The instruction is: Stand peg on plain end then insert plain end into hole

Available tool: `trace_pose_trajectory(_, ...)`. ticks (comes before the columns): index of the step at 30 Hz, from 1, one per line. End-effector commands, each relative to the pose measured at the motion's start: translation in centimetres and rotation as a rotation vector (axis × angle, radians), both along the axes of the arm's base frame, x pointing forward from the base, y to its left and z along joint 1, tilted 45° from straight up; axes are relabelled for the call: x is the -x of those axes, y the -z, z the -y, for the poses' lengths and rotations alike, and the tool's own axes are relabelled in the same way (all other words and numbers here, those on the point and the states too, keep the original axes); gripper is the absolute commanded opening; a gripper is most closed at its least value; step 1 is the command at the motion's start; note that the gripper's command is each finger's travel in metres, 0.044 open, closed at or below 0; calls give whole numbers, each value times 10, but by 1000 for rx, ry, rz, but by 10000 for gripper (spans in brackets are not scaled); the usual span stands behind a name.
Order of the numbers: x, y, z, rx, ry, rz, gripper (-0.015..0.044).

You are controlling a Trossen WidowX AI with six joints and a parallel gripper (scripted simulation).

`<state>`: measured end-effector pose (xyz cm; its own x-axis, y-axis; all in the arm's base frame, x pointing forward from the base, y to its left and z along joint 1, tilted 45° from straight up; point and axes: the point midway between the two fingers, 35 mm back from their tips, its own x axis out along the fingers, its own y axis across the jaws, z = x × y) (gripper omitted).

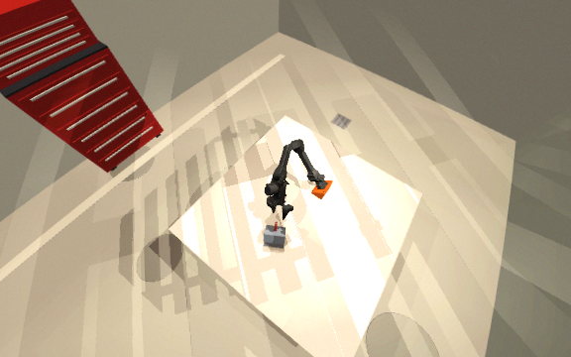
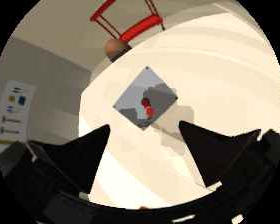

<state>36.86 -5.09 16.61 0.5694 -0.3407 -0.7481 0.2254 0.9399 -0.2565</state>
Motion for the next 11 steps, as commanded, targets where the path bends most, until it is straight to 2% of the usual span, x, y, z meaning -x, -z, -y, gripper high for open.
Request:
trace_pose_trajectory(1,4,-6,-2,0,4,12,440)
trace_pose_trajectory(11,11,-15,-7,0,4,11,440)
